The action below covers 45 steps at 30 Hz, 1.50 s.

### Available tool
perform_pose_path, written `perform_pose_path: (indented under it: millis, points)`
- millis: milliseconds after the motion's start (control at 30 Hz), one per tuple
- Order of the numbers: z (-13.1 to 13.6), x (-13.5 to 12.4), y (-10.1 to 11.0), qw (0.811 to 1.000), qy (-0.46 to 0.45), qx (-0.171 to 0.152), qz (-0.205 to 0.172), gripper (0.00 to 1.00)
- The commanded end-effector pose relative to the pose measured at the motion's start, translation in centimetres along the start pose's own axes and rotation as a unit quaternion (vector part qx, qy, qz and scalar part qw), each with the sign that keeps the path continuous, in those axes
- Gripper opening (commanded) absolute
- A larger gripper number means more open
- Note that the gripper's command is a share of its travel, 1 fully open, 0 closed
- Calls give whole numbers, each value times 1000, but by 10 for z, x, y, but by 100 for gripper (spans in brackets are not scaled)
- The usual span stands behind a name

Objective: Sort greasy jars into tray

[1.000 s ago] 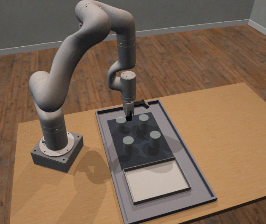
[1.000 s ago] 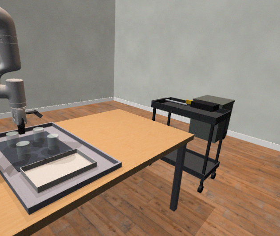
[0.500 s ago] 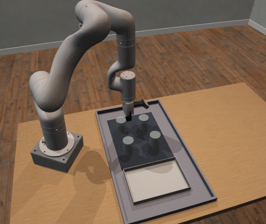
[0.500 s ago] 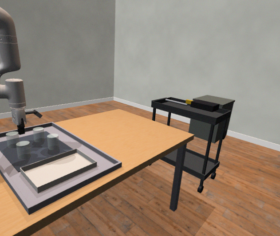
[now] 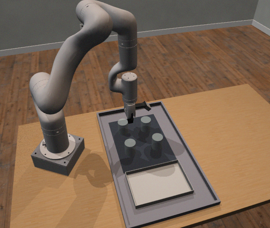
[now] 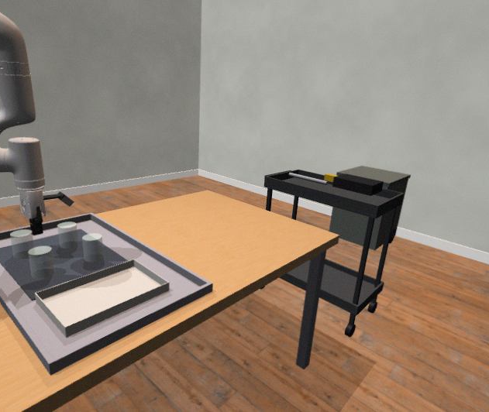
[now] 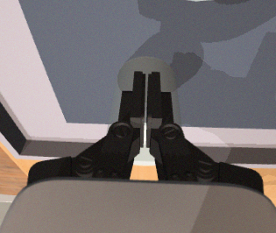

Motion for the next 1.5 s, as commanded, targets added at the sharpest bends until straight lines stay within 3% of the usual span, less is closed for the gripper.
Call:
perform_pose_path:
  millis: [0,1467]
  points:
    - [0,0,0,1000,0,0,1,0]
    - [1,-5,4,1000,0,0,1,0]
Point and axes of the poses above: the point where the finger pads meet when closed, its own y axis back along the fingers, its own z axis across the jaws, x = y × z, the point moved 9 cm from there along y, back along the fingers, and after that the axes turned 8 degrees about -y, right-handed, at the moved point
